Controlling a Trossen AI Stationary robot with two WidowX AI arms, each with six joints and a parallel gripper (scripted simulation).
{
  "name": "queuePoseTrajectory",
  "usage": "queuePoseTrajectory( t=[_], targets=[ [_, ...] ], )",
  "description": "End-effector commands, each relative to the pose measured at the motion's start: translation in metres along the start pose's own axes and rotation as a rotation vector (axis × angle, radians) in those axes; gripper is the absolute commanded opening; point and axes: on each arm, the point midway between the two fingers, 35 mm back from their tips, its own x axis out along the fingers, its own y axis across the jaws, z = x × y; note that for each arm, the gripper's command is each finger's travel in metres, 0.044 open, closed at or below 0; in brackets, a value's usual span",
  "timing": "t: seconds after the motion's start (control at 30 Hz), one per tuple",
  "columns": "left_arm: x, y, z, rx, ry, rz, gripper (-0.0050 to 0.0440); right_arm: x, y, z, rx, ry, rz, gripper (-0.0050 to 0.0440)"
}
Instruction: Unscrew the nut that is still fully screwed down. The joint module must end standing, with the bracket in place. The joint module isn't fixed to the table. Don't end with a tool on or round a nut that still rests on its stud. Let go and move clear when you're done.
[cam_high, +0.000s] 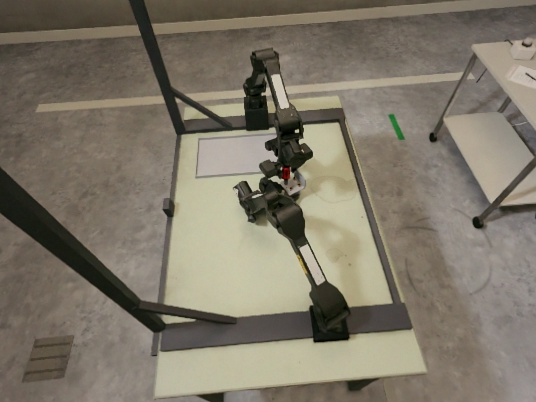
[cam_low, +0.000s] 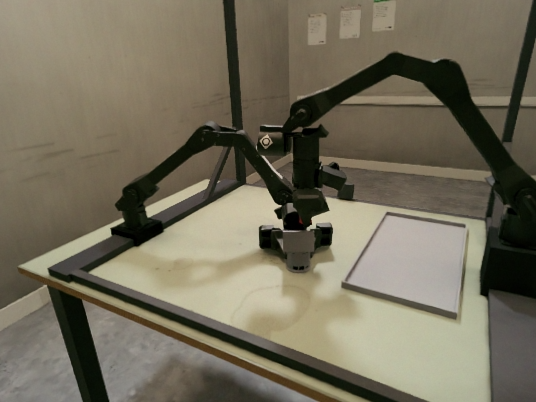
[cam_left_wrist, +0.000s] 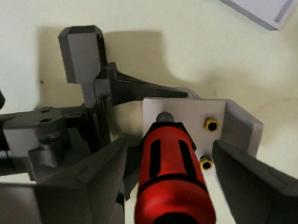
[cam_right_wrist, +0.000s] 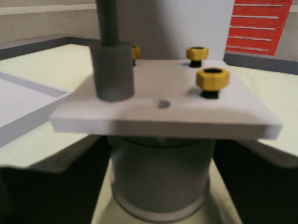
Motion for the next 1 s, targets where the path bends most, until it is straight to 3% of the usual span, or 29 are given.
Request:
queuePoseTrajectory(
  t=[0.0, 0.7, 0.73, 0.97],
  targets=[
    [-0.0154, 0.0015, -0.0054, 0.001, 0.041, 0.011, 0.025, -0.0025, 0.0052, 0.0229, 0.051, -0.005, 0.007, 0.0245],
    [-0.0162, 0.0016, -0.0056, 0.001, 0.041, 0.011, 0.025, -0.0025, 0.0052, 0.0229, 0.051, -0.005, 0.007, 0.0245],
    [-0.0162, 0.0016, -0.0056, 0.001, 0.041, 0.011, 0.013, -0.0025, 0.0052, 0.0229, 0.051, -0.005, 0.007, 0.0245],
    [-0.0162, 0.0016, -0.0056, 0.001, 0.041, 0.011, 0.013, -0.0025, 0.0052, 0.0229, 0.051, -0.005, 0.007, 0.0245]
  ],
)
